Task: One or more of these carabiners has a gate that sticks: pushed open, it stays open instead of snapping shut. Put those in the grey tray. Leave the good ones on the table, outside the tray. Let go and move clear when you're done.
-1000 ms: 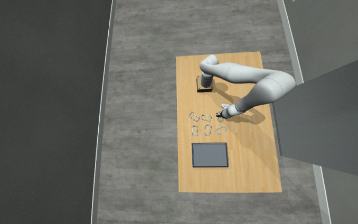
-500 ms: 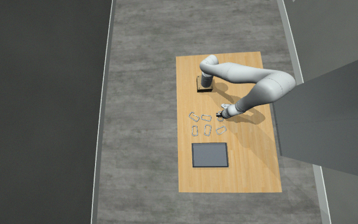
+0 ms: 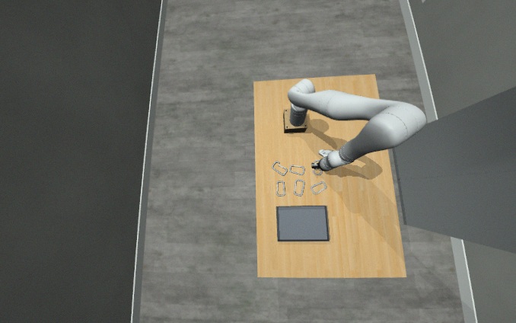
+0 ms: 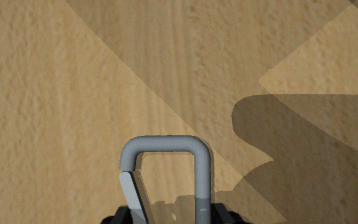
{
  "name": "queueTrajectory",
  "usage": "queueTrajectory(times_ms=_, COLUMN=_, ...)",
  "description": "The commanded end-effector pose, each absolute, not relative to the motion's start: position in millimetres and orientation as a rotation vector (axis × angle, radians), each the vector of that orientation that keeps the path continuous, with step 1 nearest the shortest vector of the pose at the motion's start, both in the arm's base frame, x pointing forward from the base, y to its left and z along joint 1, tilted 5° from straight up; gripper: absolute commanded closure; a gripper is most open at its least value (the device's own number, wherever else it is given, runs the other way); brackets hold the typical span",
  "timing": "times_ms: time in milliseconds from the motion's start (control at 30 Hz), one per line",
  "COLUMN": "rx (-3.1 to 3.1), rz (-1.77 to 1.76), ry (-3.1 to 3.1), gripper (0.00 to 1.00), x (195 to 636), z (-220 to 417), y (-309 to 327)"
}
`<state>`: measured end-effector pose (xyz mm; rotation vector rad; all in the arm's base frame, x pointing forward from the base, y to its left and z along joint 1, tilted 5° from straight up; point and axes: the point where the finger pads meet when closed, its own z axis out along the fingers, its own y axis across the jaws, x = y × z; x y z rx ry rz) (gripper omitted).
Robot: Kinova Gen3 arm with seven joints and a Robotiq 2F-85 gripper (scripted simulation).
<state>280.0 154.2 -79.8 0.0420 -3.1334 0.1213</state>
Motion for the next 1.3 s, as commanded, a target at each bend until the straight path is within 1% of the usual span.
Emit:
queueTrajectory(times_ms=0, rx=0.042, rz=0.12, ry=-3.134, gripper=0.49, x=280.4, z=-79.5, y=154.5)
queueTrajectory(times_ms=167, rx=0.042, rz=0.12, ry=-3.134, gripper=0.49, x=280.4, z=-79.5, y=154.5)
queueTrajectory(times_ms=200, rx=0.042, rz=0.12, ry=-3.134, gripper=0.0, x=280.4, z=-79.4, y=154.5)
queueTrajectory(times_ms=1267, rx=0.042, rz=0.12, ry=-3.134, gripper=0.0, x=280.4, z=-79.4, y=154.5)
